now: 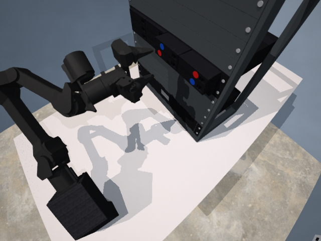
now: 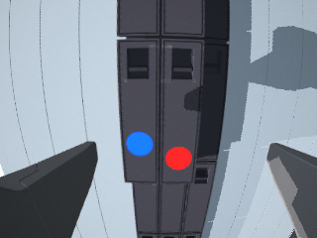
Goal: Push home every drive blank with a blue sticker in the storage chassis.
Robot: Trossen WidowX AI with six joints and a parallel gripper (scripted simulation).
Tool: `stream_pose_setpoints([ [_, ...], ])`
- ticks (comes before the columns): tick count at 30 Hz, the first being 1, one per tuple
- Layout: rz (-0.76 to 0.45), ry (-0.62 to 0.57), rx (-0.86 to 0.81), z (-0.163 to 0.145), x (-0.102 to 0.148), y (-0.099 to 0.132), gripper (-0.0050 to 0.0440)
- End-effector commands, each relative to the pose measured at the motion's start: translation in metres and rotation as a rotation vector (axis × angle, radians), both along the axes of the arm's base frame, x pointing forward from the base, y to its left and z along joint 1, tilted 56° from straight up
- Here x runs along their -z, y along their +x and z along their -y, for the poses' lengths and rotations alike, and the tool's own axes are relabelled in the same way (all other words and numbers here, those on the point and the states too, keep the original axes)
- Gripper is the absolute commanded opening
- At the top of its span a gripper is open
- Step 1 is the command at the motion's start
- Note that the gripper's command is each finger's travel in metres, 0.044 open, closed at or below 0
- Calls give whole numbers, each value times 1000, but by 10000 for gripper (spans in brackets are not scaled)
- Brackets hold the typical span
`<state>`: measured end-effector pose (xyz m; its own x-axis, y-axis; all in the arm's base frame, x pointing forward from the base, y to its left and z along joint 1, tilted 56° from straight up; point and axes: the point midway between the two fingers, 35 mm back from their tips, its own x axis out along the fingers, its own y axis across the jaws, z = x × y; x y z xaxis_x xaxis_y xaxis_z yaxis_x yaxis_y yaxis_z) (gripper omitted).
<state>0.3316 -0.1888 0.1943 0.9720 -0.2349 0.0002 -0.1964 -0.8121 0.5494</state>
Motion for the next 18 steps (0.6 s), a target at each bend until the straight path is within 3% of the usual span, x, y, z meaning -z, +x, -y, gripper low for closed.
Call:
stream_pose_setpoints([
  [1, 3, -5, 3, 11, 13, -3, 440],
  [18, 3, -5, 3, 45, 65, -11, 440],
])
